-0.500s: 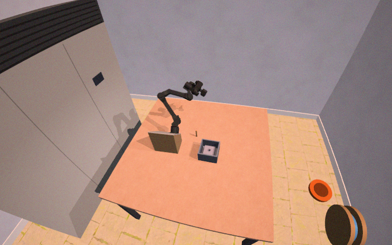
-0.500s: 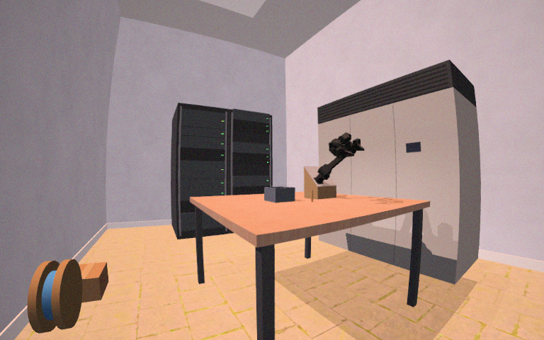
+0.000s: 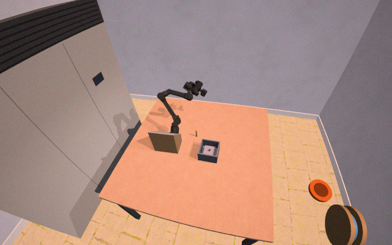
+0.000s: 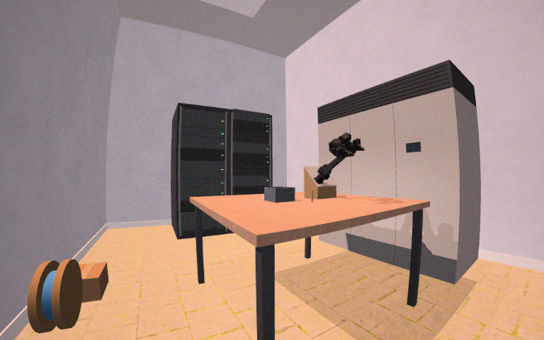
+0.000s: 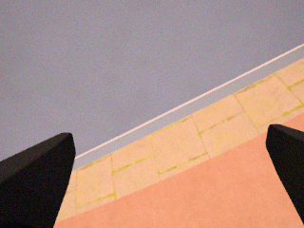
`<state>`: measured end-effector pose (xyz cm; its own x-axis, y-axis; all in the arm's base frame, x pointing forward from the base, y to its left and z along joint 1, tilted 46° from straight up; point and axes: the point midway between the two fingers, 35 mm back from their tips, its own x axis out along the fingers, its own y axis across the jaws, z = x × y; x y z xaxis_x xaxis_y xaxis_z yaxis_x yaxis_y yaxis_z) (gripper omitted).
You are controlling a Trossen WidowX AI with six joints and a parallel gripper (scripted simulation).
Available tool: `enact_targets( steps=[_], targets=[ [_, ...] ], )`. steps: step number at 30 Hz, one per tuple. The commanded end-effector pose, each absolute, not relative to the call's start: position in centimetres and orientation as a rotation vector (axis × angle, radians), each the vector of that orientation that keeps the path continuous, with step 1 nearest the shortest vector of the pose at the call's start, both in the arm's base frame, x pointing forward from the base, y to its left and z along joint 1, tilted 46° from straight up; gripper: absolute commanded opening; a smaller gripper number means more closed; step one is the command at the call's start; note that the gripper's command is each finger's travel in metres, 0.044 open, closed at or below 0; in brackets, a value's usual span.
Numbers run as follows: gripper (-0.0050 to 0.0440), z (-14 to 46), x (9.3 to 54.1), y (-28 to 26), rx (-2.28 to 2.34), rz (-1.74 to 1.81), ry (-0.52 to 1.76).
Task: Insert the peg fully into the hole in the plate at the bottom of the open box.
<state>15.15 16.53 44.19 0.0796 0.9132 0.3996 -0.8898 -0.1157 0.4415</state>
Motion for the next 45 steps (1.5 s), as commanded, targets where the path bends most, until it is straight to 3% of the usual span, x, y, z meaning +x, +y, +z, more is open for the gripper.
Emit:
enact_targets(
  steps=[1,4,7,12,24,36,45],
  targets=[
    [0.04,44.2,15.2,16.5,0.707,1.532,0.042],
    [0.044,43.7,16.4,16.5,0.733,1.492,0.073],
    [0.044,41.6,20.7,15.8,0.808,1.336,0.162],
    [0.044,38.8,24.5,14.9,0.887,1.182,0.277],
    [0.044,30.8,30.2,11.8,1.031,0.825,0.536],
    [0.044,23.0,31.6,8.4,1.129,0.52,0.781],
    [0.044,16.0,29.5,5.5,1.212,0.239,1.051]
  ],
)
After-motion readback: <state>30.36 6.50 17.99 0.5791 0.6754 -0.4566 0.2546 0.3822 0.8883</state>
